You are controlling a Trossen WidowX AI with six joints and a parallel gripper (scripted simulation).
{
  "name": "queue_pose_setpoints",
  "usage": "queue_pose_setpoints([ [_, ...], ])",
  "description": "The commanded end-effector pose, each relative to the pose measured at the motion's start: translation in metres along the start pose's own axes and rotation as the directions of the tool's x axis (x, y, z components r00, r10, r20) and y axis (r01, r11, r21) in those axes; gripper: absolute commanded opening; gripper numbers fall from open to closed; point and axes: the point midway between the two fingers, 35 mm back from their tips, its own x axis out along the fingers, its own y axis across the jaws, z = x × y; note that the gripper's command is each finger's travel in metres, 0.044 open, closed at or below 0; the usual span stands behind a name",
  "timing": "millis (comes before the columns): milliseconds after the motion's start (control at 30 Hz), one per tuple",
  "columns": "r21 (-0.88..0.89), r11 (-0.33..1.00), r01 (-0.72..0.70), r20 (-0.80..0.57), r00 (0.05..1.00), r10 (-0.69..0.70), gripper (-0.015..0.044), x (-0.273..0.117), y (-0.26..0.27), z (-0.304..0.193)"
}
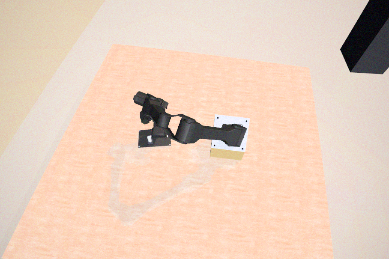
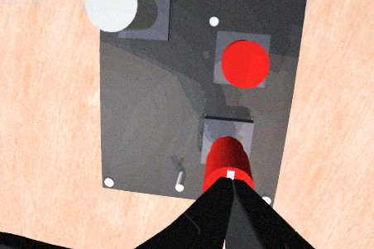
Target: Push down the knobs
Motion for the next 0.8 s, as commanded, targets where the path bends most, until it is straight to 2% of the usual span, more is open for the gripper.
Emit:
queue_pose_setpoints([
  [0,-0.002,1.000,-0.007,-0.005,1.000,0.007,0.0000,0.0075,0.0008,0.0004],
  [767,-0.002,1.000,-0.008,-0.005,1.000,0.007,0.0000,0.0099,0.0009,0.0004],
])
